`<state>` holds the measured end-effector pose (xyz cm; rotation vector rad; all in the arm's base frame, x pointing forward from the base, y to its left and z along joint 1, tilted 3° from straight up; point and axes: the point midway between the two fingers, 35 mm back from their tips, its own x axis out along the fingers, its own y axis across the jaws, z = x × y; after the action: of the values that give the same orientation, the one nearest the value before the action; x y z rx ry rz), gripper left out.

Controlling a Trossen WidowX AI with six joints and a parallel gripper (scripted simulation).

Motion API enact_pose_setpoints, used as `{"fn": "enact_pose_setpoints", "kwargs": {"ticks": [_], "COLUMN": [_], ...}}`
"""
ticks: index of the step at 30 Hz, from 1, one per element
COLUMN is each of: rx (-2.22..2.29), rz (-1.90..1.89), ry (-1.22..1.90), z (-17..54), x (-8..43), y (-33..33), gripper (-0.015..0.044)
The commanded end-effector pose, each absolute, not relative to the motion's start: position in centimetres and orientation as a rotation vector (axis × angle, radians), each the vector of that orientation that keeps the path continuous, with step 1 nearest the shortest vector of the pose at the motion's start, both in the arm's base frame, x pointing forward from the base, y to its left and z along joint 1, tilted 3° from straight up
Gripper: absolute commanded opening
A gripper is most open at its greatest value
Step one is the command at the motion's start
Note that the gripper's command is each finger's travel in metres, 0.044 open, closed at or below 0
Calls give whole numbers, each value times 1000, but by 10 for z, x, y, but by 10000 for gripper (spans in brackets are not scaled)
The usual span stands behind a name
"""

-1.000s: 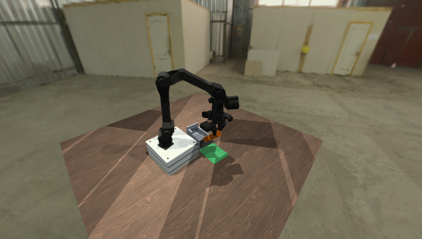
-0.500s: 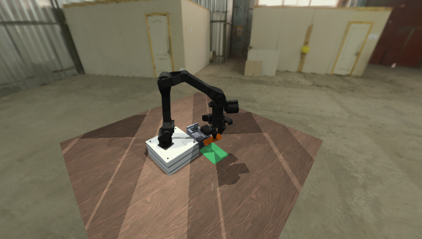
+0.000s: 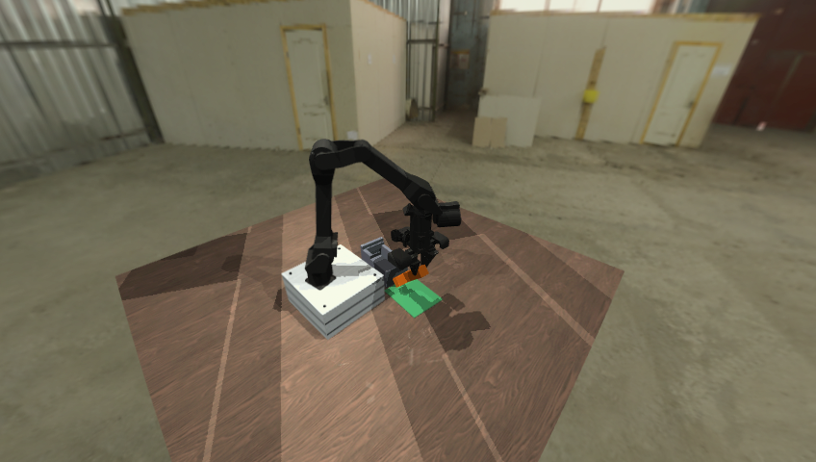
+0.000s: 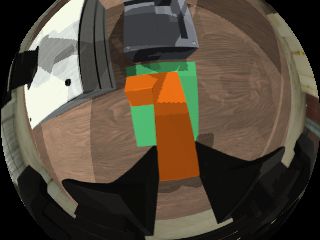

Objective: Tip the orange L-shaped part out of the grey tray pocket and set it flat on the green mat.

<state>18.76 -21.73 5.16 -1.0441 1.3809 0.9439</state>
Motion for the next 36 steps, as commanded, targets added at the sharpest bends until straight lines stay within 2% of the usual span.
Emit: {"fn": "enact_pose_setpoints", "kwargs": {"ticks": [1, 30, 36], "rx": [-1047, -1043, -1043], "rz": [946, 945, 945], "ry": [1375, 1381, 1381], "z": [45, 17, 17], "x": [188, 187, 187], "y": [-217, -219, -219], "gripper": [0, 0, 157]}}
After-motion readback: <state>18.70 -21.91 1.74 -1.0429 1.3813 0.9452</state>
